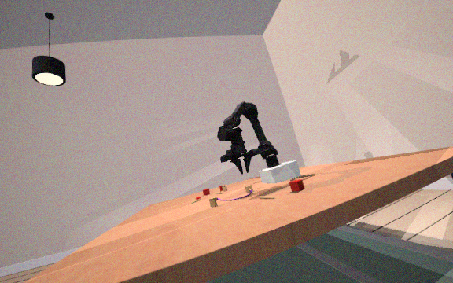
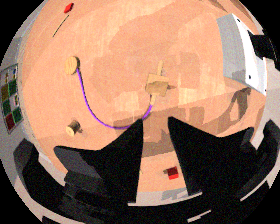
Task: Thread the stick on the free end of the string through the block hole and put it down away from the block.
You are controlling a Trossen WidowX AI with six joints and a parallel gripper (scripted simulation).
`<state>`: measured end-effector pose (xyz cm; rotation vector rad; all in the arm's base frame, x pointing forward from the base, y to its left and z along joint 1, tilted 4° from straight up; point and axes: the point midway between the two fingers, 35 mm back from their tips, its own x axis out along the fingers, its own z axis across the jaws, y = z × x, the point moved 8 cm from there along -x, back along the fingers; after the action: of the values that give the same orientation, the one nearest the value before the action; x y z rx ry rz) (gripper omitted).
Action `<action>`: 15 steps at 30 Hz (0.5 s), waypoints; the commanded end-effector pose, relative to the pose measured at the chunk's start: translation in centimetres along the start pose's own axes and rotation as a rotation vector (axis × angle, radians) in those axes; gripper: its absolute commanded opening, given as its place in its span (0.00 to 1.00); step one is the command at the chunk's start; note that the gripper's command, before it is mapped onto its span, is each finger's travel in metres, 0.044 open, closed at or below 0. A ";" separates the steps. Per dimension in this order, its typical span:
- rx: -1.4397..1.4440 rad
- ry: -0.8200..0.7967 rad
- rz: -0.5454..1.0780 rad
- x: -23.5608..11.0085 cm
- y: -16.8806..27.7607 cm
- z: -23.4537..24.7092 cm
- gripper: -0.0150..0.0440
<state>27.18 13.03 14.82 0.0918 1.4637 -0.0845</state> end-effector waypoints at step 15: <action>-1.565 0.005 -0.003 -0.1 -3.0 -0.9 0.46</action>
<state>26.84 11.71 14.60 -0.5763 1.4122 0.5106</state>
